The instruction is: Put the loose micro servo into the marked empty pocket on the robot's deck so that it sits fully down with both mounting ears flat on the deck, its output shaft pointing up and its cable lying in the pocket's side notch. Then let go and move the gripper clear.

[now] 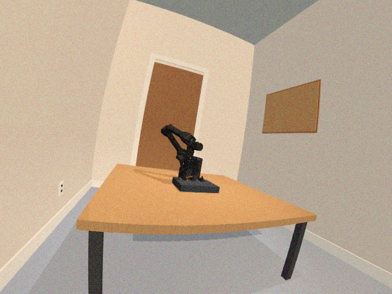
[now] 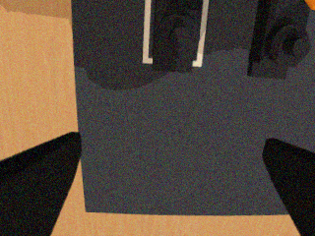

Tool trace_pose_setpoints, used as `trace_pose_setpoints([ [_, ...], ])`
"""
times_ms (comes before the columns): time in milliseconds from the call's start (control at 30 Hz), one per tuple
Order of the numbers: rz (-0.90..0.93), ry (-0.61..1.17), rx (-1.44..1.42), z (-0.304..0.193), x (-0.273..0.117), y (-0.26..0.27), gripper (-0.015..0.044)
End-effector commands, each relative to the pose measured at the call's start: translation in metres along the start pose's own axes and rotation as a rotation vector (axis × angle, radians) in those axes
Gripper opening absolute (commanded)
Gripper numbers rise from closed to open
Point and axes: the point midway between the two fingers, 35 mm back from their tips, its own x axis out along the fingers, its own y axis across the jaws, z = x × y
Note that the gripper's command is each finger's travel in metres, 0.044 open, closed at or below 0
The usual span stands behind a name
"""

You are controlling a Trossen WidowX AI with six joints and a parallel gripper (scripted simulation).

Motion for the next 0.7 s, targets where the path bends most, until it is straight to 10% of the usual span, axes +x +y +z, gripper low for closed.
trace_pose_setpoints([
  [0,-0.007,0.002,0.008,-0.031,-0.019,-0.003,0.044],
  [667,0.0,0.008,0.006,-0.028,-0.061,0.0,0.044],
])
